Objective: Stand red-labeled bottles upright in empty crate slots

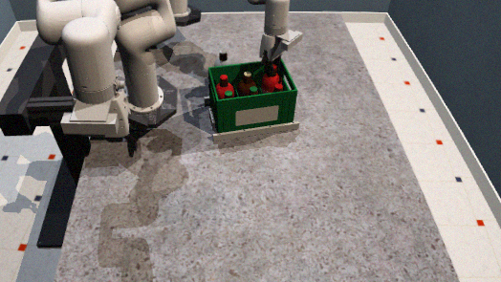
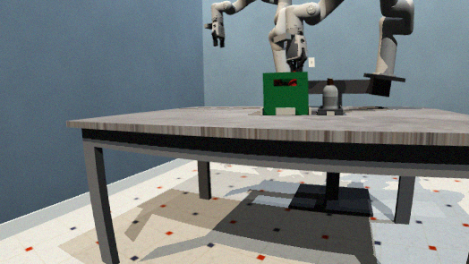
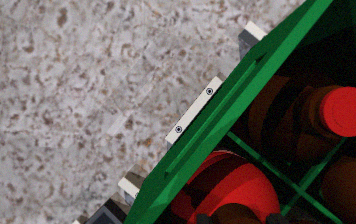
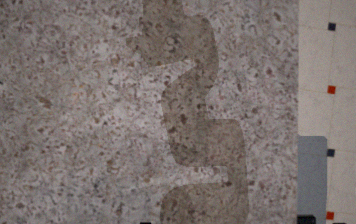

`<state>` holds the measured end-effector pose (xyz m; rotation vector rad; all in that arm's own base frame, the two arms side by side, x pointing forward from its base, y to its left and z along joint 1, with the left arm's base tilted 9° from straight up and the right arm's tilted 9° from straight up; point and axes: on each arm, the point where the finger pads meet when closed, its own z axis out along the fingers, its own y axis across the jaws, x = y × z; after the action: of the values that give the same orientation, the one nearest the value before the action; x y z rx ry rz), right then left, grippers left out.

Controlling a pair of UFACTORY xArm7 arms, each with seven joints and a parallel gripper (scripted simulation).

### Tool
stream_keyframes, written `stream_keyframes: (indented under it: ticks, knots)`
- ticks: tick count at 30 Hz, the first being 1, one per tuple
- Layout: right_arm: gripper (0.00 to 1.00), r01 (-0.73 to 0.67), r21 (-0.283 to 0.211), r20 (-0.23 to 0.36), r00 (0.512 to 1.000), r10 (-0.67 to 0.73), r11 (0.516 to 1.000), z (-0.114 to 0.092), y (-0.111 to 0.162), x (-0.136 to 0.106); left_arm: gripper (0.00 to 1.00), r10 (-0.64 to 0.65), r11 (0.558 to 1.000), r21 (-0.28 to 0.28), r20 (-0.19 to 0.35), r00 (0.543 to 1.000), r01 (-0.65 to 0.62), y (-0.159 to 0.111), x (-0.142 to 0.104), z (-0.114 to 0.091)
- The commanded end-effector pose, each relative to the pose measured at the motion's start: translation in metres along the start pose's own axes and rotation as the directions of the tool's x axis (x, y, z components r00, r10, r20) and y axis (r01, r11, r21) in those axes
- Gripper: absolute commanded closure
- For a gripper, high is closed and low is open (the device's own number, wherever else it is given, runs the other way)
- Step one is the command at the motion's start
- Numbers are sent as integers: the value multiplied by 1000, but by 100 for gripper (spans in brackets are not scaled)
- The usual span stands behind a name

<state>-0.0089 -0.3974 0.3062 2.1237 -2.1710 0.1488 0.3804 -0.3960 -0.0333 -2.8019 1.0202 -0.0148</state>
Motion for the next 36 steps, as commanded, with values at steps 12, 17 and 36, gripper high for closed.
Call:
stream_keyframes:
  ticks: [12, 17, 36]
  knots:
    - [0, 0, 1, -4, 1000, 0, 1000, -1, 0, 1, 100, 0, 1000, -1, -5, 1000, 0, 1, 2, -2]
    - [0, 0, 1, -4, 1000, 0, 1000, -1, 0, 1, 100, 0, 1000, -1, -5, 1000, 0, 1, 2, -1]
    - [0, 0, 1, -4, 1000, 0, 1000, -1, 0, 1, 100, 0, 1000, -1, -5, 1000, 0, 1, 2, 5]
